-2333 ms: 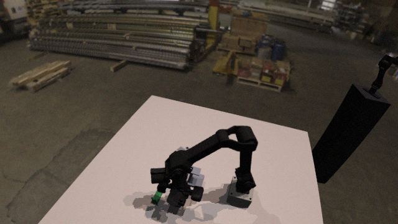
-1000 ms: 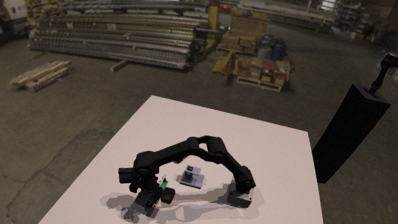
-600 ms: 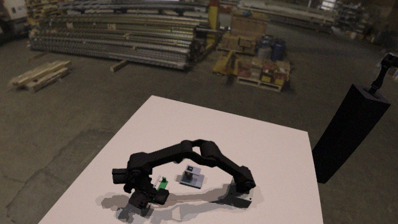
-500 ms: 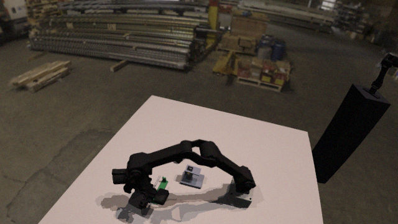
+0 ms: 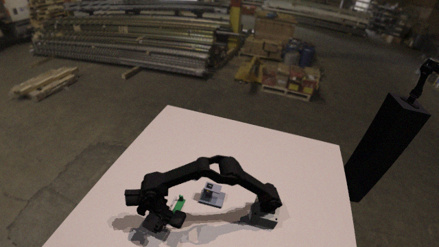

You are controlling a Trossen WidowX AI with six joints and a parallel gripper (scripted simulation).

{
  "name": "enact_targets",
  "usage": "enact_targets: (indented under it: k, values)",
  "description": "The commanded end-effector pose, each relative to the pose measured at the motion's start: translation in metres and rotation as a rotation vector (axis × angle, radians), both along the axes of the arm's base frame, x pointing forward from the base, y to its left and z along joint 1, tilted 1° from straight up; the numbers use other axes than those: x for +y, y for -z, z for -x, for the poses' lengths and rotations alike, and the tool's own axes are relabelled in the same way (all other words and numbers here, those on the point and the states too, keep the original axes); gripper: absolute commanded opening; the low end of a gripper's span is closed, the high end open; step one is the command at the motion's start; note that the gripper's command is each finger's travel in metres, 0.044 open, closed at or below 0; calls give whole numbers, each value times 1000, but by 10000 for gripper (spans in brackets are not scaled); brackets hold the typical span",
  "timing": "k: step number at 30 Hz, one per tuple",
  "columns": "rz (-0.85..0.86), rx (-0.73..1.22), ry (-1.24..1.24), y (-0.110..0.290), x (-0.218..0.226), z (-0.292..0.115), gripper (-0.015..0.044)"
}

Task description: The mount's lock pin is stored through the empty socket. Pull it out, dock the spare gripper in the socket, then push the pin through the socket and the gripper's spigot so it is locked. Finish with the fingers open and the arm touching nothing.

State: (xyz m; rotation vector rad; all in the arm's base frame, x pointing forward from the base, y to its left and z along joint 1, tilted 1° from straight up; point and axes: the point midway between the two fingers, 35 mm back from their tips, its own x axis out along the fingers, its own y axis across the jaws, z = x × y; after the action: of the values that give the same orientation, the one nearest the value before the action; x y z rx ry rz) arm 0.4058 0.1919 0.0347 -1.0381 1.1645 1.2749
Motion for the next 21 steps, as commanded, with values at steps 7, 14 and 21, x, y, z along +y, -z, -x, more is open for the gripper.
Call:
enact_targets:
  k: [7,14,21]
  values:
    - [-1,-1,5,16,0,0,0]
    - [-2,-3,4,26,1,0,0]
    - [-3,-6,4,36,1,0,0]
